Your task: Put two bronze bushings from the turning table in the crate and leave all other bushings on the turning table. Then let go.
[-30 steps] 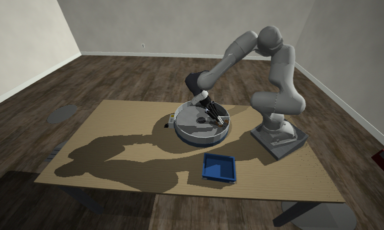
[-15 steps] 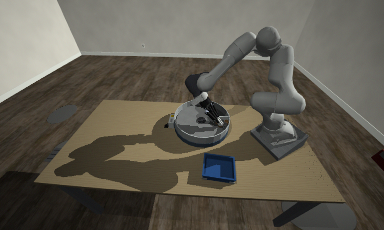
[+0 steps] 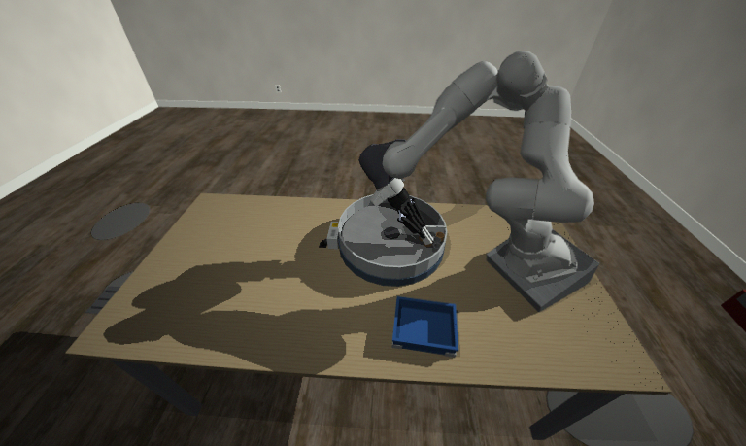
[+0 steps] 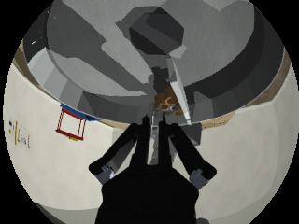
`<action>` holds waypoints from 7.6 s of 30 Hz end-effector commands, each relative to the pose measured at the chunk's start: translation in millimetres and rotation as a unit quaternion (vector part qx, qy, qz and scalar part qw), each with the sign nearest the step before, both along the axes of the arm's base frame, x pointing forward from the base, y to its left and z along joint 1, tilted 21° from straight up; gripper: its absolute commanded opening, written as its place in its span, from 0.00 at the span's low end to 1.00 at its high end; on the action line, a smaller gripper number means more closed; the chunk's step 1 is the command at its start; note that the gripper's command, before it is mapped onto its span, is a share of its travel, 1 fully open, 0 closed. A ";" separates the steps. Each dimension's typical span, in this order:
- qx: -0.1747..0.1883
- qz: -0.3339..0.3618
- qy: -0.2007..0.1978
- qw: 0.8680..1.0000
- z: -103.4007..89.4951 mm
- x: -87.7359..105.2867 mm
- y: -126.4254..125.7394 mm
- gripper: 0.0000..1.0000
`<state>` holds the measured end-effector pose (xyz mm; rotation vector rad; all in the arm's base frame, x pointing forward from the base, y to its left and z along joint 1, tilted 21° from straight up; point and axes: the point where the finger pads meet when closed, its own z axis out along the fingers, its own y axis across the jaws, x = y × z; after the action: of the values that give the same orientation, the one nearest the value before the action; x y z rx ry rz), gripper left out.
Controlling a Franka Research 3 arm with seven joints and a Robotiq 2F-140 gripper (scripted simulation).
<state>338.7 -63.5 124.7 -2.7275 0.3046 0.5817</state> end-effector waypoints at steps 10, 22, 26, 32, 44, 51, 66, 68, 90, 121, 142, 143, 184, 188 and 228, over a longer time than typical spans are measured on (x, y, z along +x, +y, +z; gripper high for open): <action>-0.001 -0.002 0.001 1.000 -0.8 0.4 -0.1 0.06; -0.001 -0.002 0.001 1.000 -0.8 0.4 -0.1 0.00; -0.001 -0.002 0.001 1.000 -0.8 0.4 -0.1 0.00; -0.001 -0.002 0.001 1.000 -0.8 0.4 -0.1 0.00; -0.001 -0.002 0.001 1.000 -0.8 0.4 -0.1 0.00; -0.001 -0.002 0.001 1.000 -0.8 0.4 -0.1 0.00; -0.001 -0.002 0.001 1.000 8.2 10.2 27.0 0.00; -0.001 -0.002 0.001 1.000 10.8 14.0 33.4 0.00; -0.001 -0.002 0.001 1.000 30.3 47.2 74.2 0.00; -0.001 -0.002 0.001 1.000 55.2 107.2 98.8 0.00; -0.001 -0.002 0.001 1.000 68.4 147.3 99.1 0.00; -0.001 -0.002 0.001 1.000 69.3 150.8 98.2 0.00; -0.001 -0.002 0.001 1.000 91.6 191.4 77.8 0.06; -0.001 -0.002 0.001 1.000 123.9 180.8 70.9 0.06; -0.030 0.113 -0.169 0.979 115.6 118.7 66.3 0.32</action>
<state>453.2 3.5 241.2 -2.8580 0.0343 0.2910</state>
